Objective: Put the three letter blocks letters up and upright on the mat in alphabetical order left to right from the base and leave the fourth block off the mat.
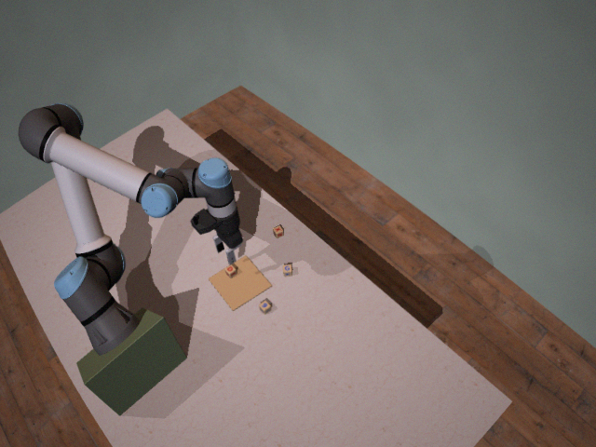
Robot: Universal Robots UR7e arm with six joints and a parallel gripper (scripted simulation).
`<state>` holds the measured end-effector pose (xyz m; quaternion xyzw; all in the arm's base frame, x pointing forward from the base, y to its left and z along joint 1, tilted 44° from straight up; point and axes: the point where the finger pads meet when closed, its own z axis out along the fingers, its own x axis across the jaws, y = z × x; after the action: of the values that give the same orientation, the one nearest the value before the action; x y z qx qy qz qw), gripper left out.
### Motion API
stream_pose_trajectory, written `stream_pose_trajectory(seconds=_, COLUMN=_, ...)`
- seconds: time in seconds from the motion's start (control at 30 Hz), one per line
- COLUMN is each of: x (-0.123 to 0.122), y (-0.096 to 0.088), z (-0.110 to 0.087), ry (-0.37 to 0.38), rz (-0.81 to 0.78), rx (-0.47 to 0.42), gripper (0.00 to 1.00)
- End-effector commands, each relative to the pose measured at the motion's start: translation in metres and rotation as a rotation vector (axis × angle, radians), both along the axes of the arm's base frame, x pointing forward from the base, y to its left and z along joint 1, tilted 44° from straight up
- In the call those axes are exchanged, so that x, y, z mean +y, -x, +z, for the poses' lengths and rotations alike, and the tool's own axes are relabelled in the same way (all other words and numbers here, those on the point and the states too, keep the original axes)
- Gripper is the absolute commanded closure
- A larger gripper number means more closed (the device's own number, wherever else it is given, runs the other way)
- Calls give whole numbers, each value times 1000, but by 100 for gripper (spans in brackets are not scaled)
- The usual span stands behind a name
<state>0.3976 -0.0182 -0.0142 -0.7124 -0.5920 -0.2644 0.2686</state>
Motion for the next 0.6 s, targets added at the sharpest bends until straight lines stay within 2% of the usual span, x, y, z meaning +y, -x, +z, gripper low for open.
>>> stream_pose_trajectory(seconds=0.0, x=0, y=0, z=0, ry=1, rz=-1, rx=-1, gripper=0)
stream_pose_trajectory(seconds=0.57, x=-4, y=-2, z=-3, ry=5, rz=47, rx=-47, gripper=0)
